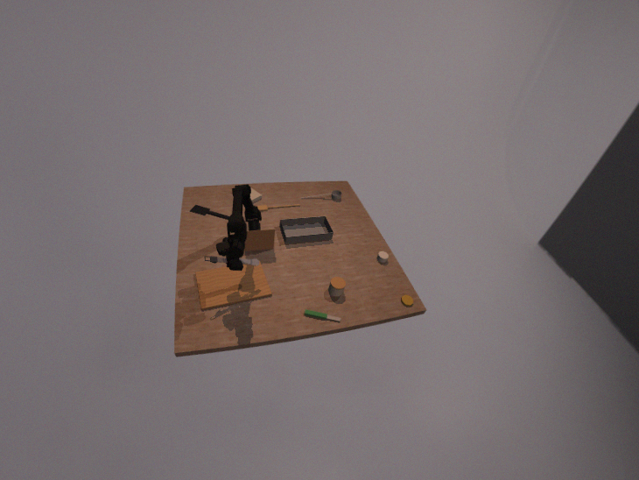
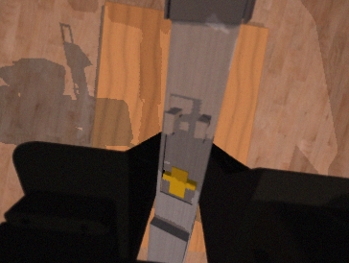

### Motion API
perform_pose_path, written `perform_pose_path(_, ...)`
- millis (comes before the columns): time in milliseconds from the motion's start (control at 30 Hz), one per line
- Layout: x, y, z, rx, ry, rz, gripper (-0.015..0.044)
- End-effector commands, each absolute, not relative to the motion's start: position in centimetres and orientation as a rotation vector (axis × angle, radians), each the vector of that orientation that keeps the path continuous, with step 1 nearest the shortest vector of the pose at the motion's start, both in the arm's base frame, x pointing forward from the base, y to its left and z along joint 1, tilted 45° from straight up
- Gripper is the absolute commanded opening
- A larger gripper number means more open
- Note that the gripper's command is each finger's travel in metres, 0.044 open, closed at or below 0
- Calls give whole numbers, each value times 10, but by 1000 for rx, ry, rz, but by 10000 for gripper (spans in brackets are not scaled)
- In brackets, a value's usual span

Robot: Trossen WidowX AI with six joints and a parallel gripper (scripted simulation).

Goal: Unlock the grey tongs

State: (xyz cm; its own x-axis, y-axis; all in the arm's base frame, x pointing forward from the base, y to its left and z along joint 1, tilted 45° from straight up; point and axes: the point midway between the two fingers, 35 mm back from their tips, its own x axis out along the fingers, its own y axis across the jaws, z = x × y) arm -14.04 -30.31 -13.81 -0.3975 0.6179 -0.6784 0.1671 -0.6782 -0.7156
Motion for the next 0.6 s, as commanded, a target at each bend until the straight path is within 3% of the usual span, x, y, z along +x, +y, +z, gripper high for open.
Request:
perform_pose_path(0,-142,-304,-137,-1624,-1021,2051,-150)
perform_pose_path(567,-144,-303,-132,-1838,-893,1818,-150)
